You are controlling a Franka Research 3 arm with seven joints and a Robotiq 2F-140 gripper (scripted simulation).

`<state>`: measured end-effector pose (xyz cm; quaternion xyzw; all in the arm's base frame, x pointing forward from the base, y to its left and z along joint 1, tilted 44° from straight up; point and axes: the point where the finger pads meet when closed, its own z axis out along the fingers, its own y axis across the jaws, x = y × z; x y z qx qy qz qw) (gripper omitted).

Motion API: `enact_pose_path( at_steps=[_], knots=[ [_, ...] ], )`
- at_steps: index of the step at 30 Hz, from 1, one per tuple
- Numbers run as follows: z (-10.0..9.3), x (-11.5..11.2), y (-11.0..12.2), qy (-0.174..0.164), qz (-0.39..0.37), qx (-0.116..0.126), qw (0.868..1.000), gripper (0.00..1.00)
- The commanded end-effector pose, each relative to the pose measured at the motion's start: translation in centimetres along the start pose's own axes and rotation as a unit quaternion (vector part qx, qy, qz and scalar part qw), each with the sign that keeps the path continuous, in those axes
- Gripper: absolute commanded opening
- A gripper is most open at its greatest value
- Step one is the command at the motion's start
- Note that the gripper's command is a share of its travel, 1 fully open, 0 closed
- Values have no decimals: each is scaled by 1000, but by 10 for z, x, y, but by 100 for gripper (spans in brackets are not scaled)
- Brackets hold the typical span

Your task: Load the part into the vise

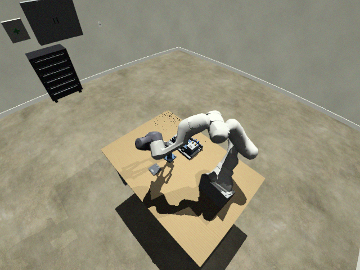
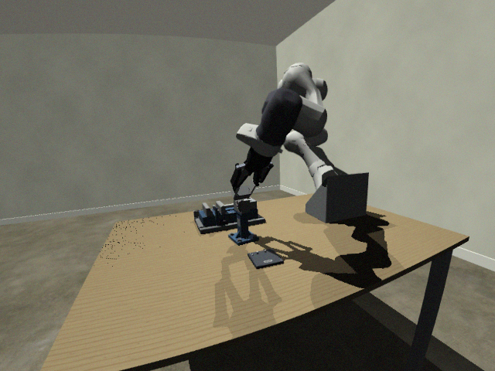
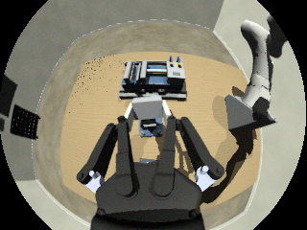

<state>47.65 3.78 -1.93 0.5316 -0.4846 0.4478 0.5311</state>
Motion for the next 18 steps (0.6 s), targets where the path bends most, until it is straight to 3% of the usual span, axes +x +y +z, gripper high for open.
enact_pose_path(
  at_steps=[1,18],
  knots=[
    [-3,3,-1,1,0,3,1000,0],
    [-1,3,0,-14,0,3,1000,0]
  ],
)
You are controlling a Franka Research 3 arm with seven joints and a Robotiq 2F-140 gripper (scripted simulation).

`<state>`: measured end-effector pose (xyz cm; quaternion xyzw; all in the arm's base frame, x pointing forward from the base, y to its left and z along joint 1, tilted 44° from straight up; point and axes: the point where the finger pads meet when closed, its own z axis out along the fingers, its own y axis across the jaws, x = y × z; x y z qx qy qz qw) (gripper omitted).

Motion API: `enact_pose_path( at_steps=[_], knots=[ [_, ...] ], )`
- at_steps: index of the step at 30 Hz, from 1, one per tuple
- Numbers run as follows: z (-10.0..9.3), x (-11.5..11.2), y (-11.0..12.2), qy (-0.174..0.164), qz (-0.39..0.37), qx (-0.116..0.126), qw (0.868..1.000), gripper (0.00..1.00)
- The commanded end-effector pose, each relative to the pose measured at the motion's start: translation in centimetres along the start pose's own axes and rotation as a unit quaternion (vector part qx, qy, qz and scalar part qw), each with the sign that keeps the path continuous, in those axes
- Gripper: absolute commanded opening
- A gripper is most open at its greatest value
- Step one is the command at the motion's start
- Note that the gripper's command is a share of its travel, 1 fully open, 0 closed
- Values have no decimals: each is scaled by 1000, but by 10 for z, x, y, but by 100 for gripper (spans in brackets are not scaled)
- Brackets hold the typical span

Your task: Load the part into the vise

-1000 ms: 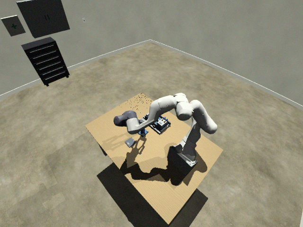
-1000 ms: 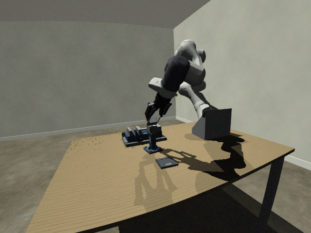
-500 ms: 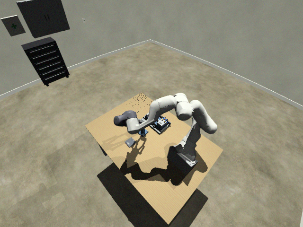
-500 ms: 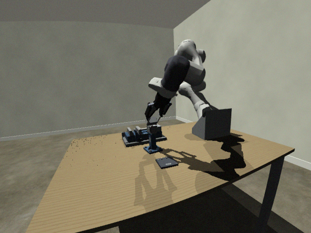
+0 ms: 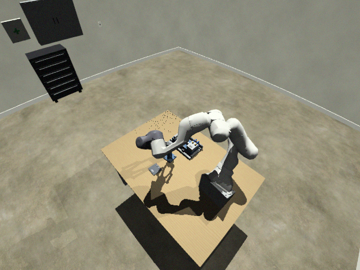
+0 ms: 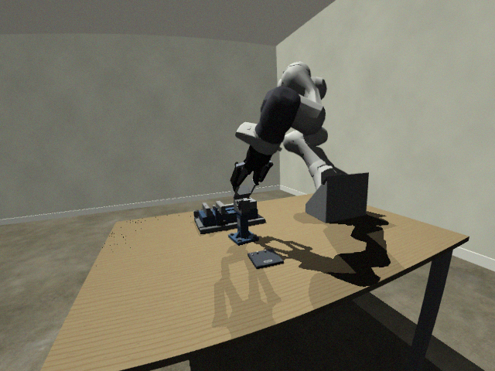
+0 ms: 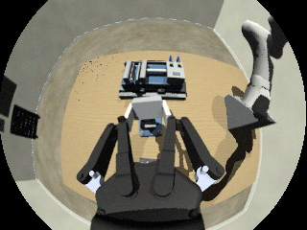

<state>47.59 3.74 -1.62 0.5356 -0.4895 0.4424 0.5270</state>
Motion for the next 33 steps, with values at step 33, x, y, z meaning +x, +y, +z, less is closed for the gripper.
enact_pose_path(
  at_steps=[33],
  knots=[
    [0,5,-1,-118,0,3,993,0]
  ],
)
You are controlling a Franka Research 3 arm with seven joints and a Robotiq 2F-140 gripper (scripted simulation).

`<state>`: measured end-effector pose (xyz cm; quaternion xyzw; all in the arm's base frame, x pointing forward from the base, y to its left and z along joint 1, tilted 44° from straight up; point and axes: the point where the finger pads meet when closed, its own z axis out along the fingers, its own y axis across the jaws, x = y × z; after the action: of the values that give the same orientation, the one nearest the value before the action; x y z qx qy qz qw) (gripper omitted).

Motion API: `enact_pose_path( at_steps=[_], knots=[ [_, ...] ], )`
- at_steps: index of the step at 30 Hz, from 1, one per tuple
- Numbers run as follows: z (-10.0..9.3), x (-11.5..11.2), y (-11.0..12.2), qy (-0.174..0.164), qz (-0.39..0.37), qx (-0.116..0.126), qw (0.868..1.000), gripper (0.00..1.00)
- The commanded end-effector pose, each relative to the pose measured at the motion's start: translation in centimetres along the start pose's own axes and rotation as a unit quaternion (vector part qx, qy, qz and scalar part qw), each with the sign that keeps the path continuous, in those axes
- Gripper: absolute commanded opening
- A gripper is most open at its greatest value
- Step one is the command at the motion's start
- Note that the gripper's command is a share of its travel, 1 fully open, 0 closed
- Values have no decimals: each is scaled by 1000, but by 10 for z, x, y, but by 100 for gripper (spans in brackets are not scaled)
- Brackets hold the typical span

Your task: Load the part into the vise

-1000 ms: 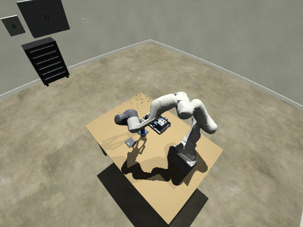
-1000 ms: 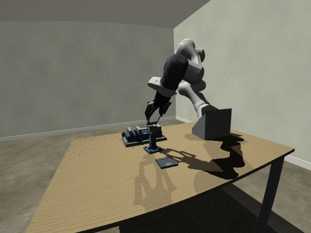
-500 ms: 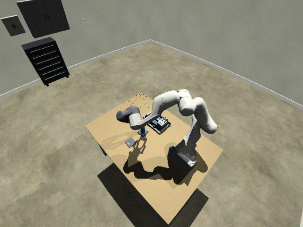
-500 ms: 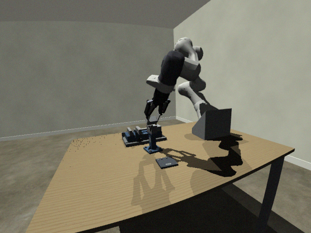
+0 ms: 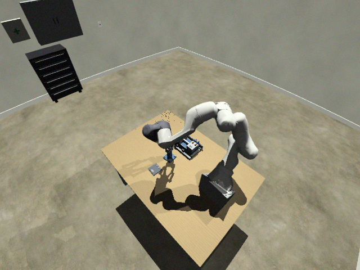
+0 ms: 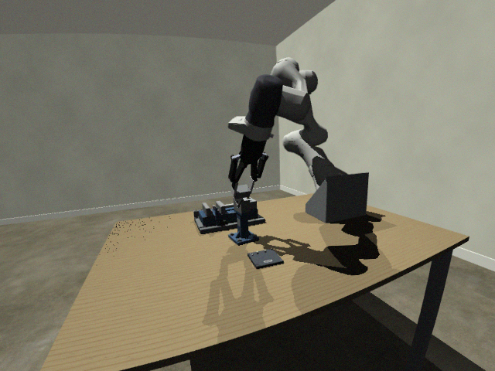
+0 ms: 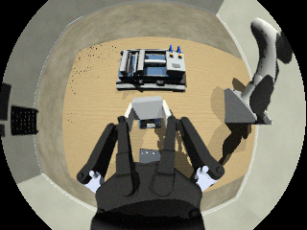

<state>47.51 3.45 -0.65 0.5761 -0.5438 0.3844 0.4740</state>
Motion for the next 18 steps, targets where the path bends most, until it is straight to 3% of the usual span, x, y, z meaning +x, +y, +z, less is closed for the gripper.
enact_pose_path(
  at_steps=[1,18],
  knots=[
    [-1,-5,-3,-20,-3,5,1000,0],
    [-1,0,-3,-109,-4,5,994,0]
  ],
)
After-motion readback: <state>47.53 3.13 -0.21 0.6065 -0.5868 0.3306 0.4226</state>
